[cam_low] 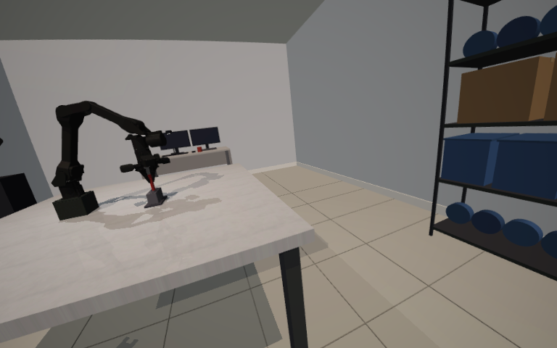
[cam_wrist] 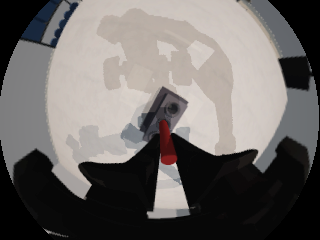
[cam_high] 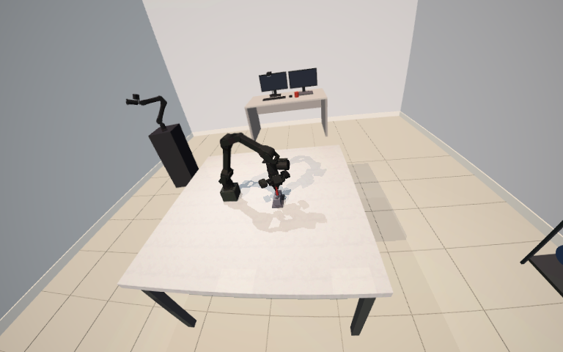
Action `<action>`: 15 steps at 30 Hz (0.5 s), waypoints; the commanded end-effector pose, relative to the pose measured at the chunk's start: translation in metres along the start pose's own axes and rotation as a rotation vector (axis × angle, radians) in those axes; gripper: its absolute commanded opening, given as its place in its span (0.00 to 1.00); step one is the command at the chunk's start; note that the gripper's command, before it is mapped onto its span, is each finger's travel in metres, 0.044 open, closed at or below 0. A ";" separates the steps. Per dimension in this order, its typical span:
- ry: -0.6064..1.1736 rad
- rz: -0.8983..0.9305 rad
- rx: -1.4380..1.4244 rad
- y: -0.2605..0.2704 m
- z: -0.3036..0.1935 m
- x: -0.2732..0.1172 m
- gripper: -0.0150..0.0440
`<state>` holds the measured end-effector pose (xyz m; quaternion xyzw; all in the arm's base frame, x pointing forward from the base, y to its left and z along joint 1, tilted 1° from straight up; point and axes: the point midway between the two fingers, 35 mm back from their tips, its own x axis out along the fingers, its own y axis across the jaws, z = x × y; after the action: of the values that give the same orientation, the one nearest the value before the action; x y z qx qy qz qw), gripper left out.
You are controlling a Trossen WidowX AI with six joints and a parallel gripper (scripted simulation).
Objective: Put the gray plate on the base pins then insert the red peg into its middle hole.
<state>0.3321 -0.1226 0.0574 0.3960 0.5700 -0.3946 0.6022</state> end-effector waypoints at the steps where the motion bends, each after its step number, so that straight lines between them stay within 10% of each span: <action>1: 0.002 -0.002 0.002 -0.001 -0.001 0.001 0.25; 11: 0.001 -0.001 -0.001 0.000 -0.001 0.000 0.25; 15: 0.001 -0.001 -0.001 0.000 -0.001 0.000 0.43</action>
<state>0.3318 -0.1220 0.0570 0.3955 0.5708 -0.3944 0.6019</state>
